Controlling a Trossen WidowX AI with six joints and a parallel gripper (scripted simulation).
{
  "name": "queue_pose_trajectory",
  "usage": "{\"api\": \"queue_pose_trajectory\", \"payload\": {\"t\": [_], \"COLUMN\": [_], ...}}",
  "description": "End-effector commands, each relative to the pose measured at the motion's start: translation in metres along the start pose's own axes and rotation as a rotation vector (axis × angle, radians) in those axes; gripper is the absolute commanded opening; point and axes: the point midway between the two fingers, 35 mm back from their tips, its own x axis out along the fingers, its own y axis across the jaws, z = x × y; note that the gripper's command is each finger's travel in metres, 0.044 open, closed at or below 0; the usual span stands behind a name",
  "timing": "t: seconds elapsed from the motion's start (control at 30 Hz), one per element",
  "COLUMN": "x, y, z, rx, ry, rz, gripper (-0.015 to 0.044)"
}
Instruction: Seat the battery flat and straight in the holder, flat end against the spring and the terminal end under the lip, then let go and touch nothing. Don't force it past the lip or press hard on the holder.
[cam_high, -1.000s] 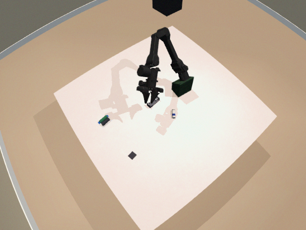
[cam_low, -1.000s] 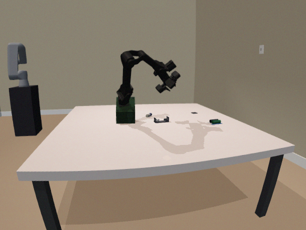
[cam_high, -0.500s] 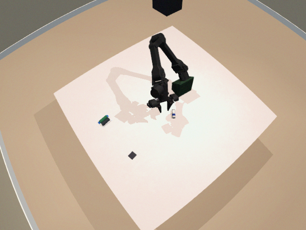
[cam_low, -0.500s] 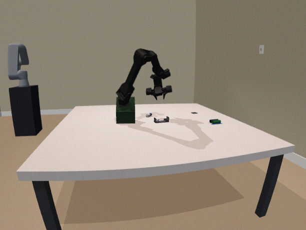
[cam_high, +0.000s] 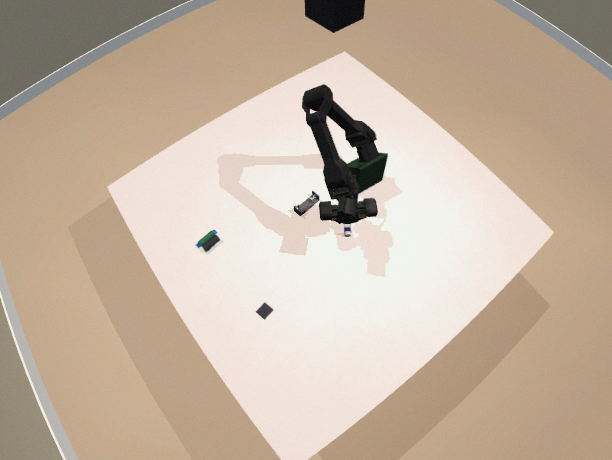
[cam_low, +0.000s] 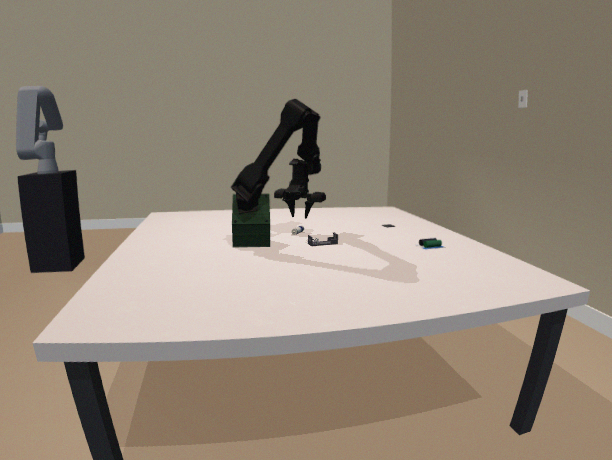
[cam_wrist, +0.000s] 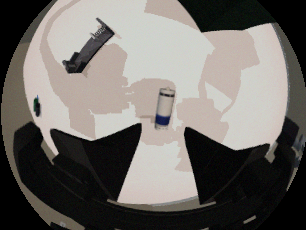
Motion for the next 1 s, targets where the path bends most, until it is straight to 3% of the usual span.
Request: {"api": "queue_pose_trajectory", "payload": {"t": [0.0, 0.97], "x": [0.006, 0.045], "y": [-0.004, -0.003], "z": [0.004, 0.006], "rx": [0.057, 0.057], "ry": [-0.052, -0.052], "rz": [0.025, 0.026], "gripper": [0.0239, 0.0239]}}
